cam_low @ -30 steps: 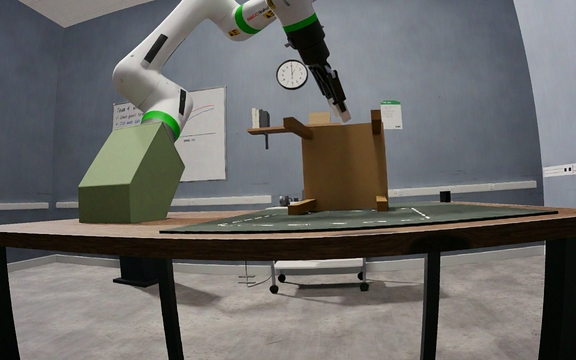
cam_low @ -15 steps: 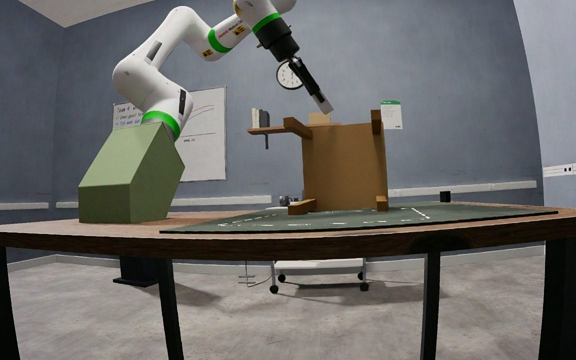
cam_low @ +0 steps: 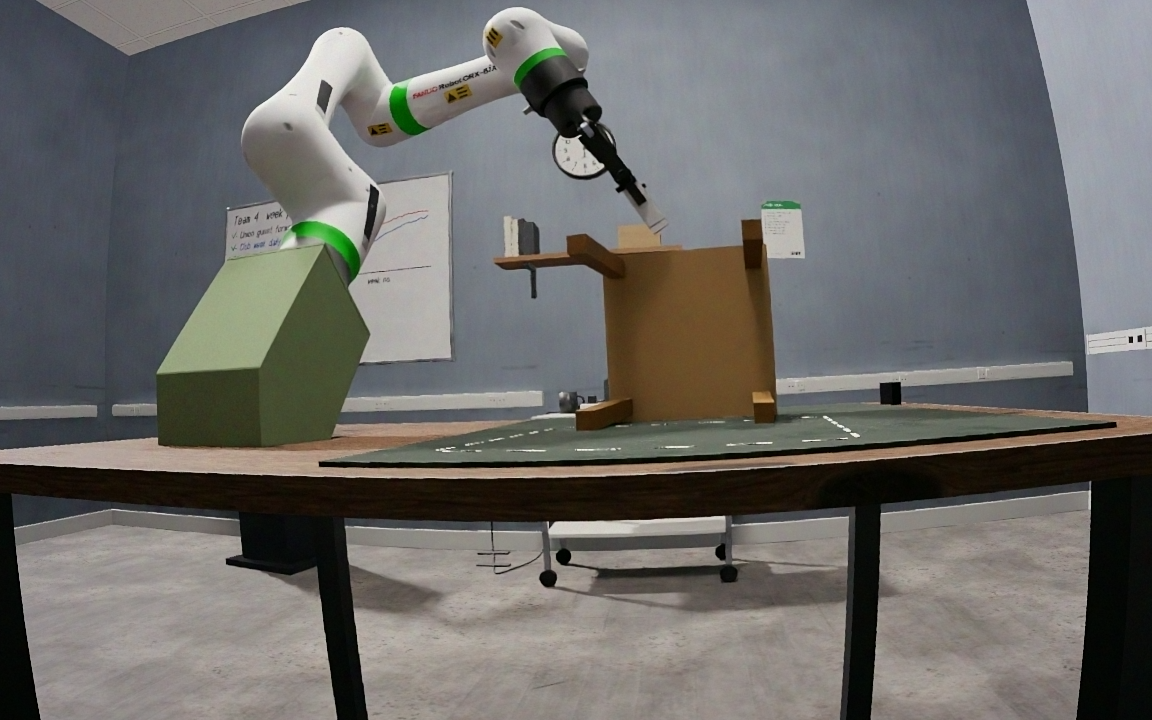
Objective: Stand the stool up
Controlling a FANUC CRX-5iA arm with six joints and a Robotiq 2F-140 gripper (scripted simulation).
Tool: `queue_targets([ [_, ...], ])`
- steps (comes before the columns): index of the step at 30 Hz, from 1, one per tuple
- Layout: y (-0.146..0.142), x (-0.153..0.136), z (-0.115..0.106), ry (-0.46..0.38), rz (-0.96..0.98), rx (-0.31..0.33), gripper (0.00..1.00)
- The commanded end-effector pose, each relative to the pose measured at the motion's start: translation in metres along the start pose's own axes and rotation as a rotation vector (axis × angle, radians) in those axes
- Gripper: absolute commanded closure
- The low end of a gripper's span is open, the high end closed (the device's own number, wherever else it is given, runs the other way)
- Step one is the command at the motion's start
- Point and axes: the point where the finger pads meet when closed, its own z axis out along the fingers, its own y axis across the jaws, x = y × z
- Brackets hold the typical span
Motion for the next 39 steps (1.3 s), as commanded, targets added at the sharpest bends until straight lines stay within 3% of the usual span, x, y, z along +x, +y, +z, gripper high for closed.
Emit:
queue_targets([
  [1,0.0016,-0.0028,0.0017,-0.013,0.013,-0.038,0.67],
  [39,0.0011,-0.0074,0.0090,-0.014,0.013,-0.038,0.67],
])
